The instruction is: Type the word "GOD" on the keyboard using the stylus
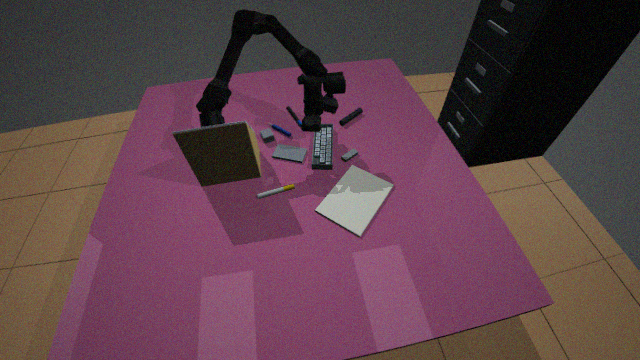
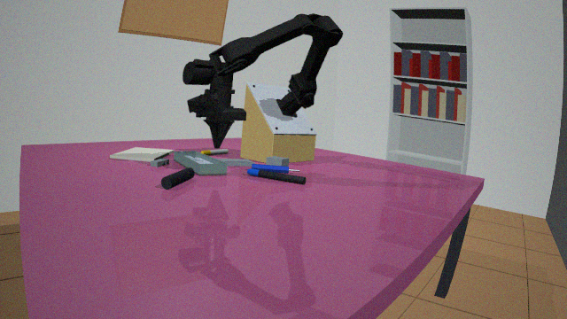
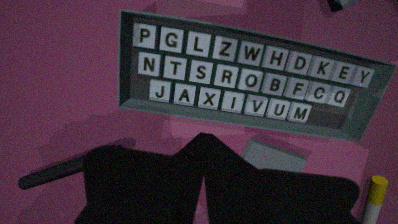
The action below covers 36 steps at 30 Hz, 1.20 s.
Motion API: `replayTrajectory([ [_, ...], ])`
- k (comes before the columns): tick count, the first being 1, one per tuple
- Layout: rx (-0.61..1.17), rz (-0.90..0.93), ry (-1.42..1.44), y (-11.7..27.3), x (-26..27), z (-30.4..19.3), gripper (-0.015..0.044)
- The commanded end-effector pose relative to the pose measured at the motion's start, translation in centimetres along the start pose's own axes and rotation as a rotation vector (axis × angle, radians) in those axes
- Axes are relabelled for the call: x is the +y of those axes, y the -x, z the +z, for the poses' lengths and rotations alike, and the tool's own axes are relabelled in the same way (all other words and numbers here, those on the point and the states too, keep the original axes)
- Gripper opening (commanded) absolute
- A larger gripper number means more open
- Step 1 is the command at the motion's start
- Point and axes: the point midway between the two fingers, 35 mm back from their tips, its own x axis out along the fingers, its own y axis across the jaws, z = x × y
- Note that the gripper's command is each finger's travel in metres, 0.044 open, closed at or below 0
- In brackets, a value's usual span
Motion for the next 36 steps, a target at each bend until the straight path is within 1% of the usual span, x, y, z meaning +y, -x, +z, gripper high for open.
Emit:
replayTrajectory([
  [1, -0.025, 0.004, 0.009, 4.54, 0.18, 0.35, 0.0000],
  [12, -0.034, 0.010, 0.006, 4.40, 0.11, 0.53, 0.0000],
  [16, -0.033, 0.010, 0.007, 4.35, 0.14, 0.52, 0.0105],
  [20, -0.033, 0.010, 0.007, 4.36, 0.13, 0.52, 0.0000],
  [31, -0.033, 0.010, 0.007, 4.36, 0.13, 0.52, 0.0000],
  [34, -0.030, 0.012, 0.021, 4.31, 0.15, 0.43, 0.0079],
  [36, -0.006, 0.023, 0.137, 3.96, 0.33, -0.27, 0.0131],
])
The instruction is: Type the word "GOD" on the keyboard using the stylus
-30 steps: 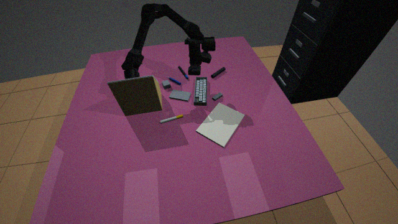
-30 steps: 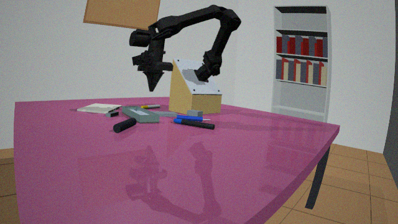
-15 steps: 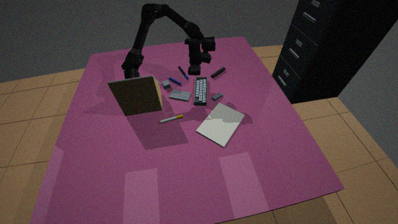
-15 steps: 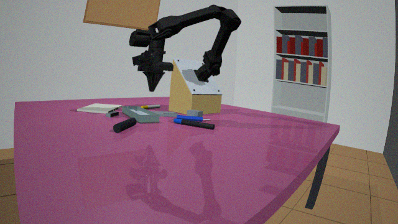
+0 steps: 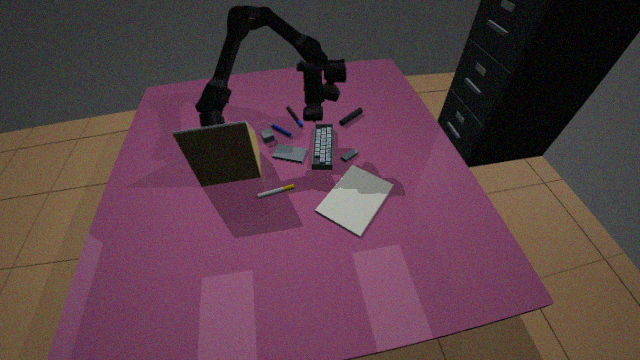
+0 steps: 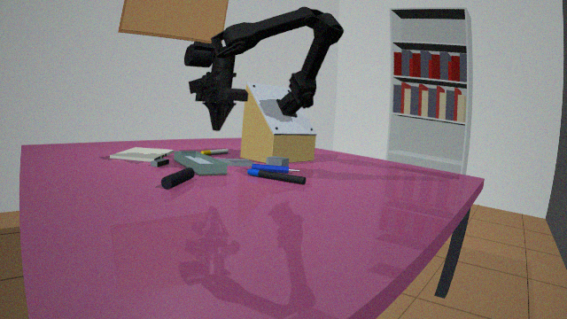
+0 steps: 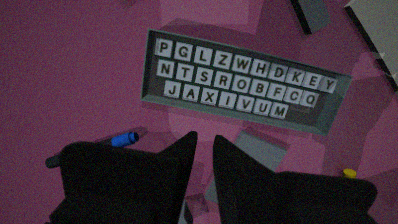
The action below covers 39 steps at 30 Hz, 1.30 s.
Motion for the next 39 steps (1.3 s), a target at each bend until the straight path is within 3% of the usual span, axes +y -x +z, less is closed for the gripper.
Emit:
replayTrajectory([
  [1, 0.042, 0.027, 0.186, -0.6, 0.4, -1.3, 0.0150],
  [14, 0.123, 0.297, 1.268, -2.7, 2.5, -7.9, 0.0150],
  [39, -0.135, 0.629, 2.248, -3.5, 4.9, -13.4, 0.0150],
])
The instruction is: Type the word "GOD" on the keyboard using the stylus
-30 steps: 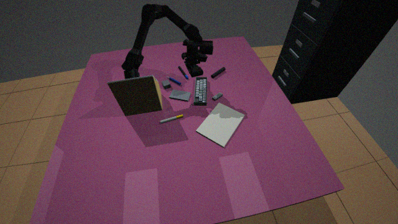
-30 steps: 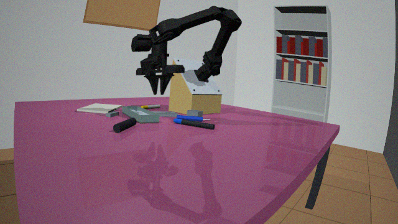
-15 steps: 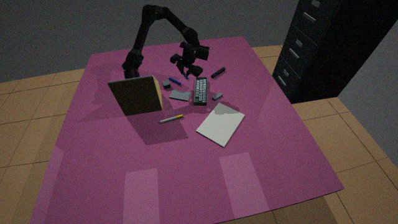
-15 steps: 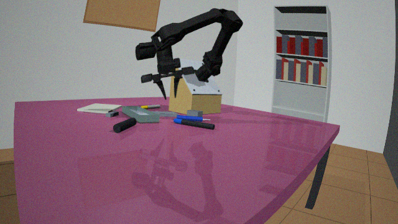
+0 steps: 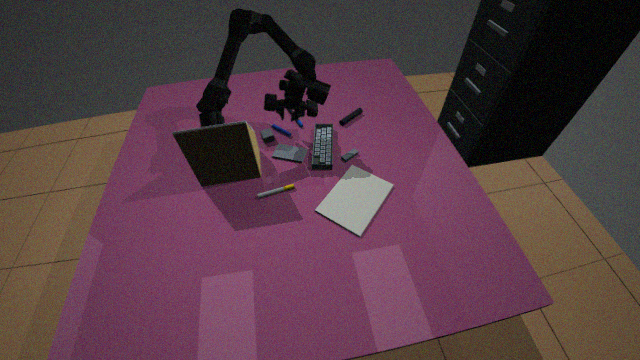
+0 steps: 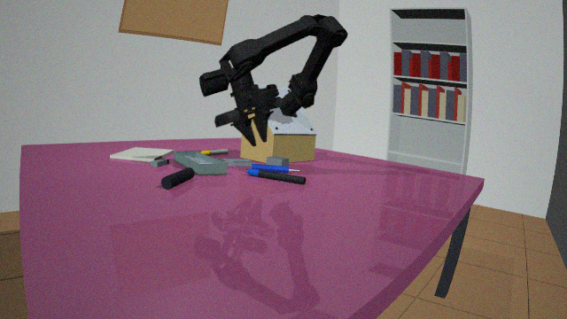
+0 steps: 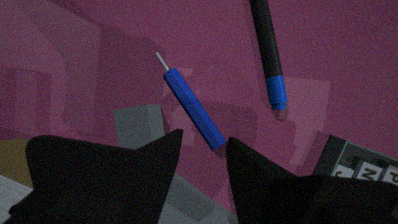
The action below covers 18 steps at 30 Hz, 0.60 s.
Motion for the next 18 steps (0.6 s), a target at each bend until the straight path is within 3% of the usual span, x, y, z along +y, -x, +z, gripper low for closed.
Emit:
replayTrajectory([
  [1, -0.146, 0.042, 0.686, -1.91, 3.37, 1.81, 0.0150],
  [5, -0.163, 0.035, 0.822, -2.06, 3.66, 2.00, 0.0150],
  [18, -0.163, 0.035, 0.822, -1.99, 3.61, 1.77, 0.0150],
])
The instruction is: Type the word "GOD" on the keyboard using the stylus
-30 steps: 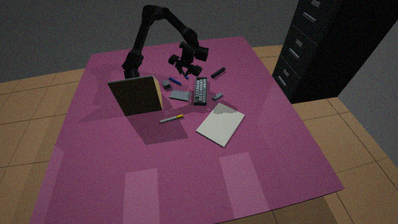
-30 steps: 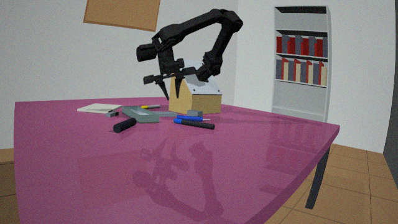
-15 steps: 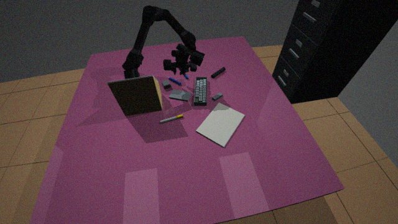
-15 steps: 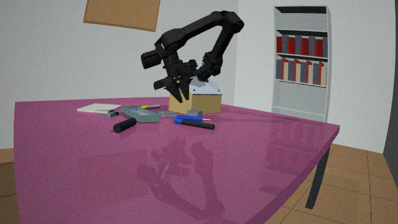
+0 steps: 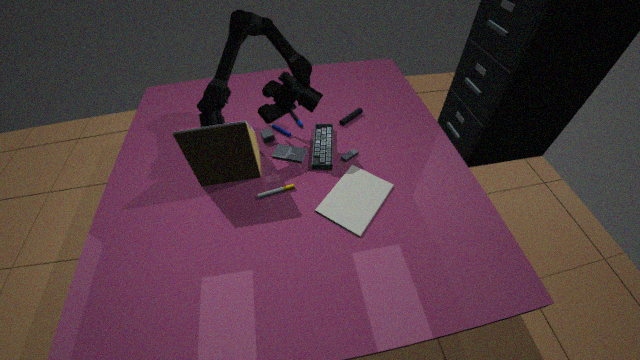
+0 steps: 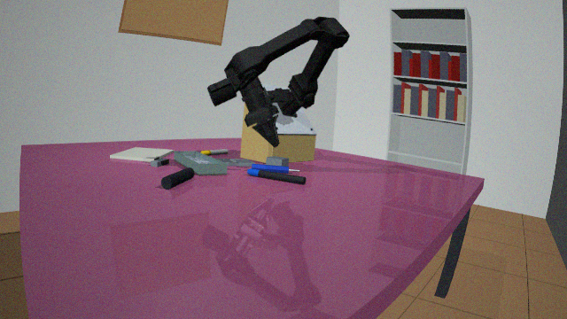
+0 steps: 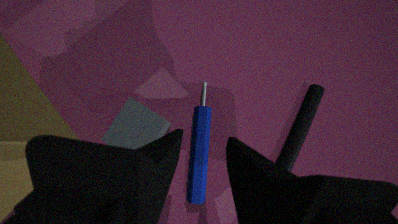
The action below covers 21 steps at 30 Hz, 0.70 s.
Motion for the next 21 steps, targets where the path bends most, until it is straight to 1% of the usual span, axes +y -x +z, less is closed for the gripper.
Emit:
replayTrajectory([
  [1, -0.021, -0.010, 0.084, -0.3, 0.3, 0.4, 0.0150],
  [21, -0.022, -0.010, 0.085, -1.3, 0.1, -0.2, 0.0150],
])
